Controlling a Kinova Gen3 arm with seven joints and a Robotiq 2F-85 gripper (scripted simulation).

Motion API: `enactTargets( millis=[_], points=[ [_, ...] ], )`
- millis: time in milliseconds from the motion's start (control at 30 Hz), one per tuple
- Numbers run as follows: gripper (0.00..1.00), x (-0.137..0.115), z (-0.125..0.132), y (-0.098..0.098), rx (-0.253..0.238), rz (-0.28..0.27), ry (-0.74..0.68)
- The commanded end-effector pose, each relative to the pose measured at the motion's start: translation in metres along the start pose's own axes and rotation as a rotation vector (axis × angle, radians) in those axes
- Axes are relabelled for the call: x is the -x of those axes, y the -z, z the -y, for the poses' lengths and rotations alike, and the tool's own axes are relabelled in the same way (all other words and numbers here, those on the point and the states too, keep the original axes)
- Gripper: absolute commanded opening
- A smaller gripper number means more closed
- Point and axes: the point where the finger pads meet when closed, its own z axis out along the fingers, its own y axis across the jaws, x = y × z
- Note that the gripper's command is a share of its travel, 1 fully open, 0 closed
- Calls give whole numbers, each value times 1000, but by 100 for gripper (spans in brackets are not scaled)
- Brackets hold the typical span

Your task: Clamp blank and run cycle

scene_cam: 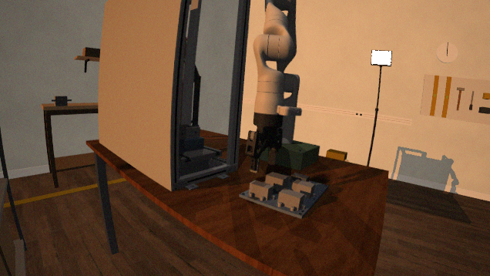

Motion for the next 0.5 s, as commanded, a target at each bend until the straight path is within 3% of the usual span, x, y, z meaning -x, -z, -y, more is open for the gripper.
enactTargets(
  millis=[0,233,400,467],
  points=[
    [100,0,0,4,1,0,0],
    [100,0,0,4,1,0,0],
    [100,0,0,39,1,0,0],
    [100,0,0,39,1,0,0]
  ],
)
